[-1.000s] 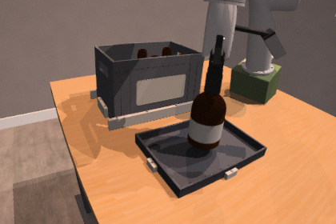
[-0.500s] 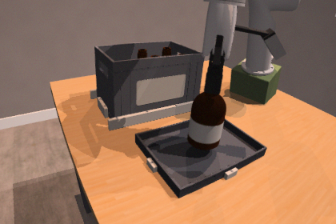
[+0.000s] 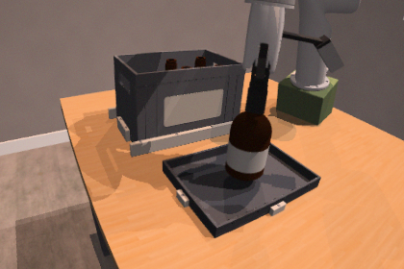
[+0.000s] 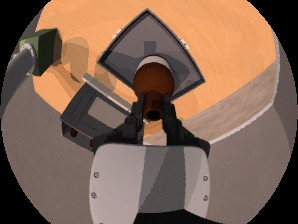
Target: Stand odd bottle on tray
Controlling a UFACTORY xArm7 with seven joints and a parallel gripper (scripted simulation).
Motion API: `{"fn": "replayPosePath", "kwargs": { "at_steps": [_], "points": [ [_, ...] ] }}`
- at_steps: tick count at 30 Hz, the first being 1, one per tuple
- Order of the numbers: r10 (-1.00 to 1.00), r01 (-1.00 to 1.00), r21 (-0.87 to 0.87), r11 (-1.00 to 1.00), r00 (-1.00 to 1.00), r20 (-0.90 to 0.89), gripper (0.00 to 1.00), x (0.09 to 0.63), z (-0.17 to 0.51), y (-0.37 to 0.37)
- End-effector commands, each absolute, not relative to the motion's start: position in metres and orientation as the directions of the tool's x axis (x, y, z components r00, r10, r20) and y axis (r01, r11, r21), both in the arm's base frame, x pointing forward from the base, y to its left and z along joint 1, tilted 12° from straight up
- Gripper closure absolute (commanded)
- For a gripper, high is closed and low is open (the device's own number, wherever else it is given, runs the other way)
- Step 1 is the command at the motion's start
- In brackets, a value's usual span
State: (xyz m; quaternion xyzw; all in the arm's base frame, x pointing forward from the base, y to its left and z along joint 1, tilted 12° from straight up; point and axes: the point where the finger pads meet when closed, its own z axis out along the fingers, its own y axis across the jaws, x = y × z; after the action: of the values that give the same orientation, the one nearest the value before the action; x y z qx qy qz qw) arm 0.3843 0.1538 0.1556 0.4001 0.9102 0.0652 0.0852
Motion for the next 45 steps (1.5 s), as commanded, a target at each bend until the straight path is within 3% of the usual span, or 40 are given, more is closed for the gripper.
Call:
{"fn": "replayPosePath", "kwargs": {
  "at_steps": [1,45],
  "points": [
    [0.74,0.717,0.19,0.671,-0.665,-0.103,1.0,0.385,0.156,0.154],
    [0.74,0.717,0.19,0.671,-0.665,-0.103,1.0,0.389,0.141,0.155]
  ]
}}
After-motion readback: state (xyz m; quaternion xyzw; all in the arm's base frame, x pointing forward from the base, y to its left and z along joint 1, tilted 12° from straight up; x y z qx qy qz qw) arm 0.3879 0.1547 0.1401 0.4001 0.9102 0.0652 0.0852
